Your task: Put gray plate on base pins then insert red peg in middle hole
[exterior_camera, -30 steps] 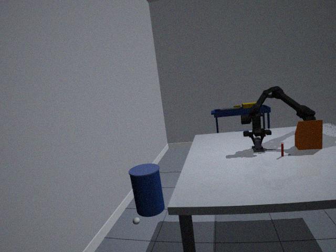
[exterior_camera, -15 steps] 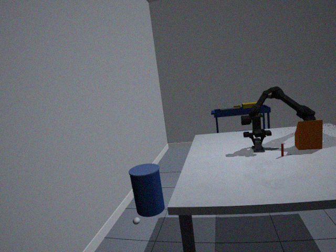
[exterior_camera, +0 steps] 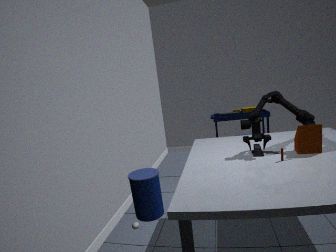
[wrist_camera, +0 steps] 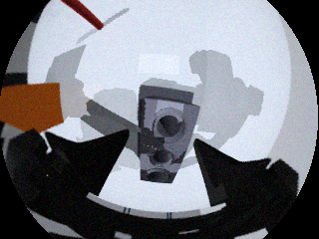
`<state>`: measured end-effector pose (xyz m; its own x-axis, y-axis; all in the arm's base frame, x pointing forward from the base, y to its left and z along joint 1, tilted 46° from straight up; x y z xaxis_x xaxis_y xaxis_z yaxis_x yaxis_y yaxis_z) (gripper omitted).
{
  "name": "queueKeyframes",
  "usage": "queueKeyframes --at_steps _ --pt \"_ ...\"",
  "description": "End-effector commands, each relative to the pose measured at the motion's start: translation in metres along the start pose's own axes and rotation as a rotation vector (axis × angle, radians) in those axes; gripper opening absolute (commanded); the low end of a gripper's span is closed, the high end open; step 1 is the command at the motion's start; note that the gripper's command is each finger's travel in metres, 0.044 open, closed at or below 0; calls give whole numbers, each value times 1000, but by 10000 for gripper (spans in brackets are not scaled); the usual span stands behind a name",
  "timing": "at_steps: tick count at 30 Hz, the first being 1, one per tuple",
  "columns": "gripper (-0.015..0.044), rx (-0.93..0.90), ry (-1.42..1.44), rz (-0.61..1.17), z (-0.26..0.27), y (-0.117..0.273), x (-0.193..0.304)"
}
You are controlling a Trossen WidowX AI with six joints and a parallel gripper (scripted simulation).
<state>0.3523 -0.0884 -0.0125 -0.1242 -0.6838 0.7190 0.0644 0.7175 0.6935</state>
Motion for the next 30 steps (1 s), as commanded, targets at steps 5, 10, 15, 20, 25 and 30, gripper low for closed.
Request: queueKeyframes --at_steps 5,10,15,20,25,30 --pt "440 11 7 -15 -6 45 -4" --pt "440 0 3 -2 -1 115 -2" --pt "440 0 3 -1 -3 117 -5" --pt "440 0 -115 -6 1 118 -15" --pt "440 -2 -518 -21 19 122 -48" --pt "440 -11 -920 -30 40 123 -78"
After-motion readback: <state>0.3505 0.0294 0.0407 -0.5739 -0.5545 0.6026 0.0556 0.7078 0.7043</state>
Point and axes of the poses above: the point midway between the two fingers, 35 mm back from their tips, its own y axis back along the fingers, its own z axis across the jaws, x = y × z, the point moved 4 cm from there along y, back along the fingers, and after that the axes turned 4 degrees about -y, right-handed, at the moved point
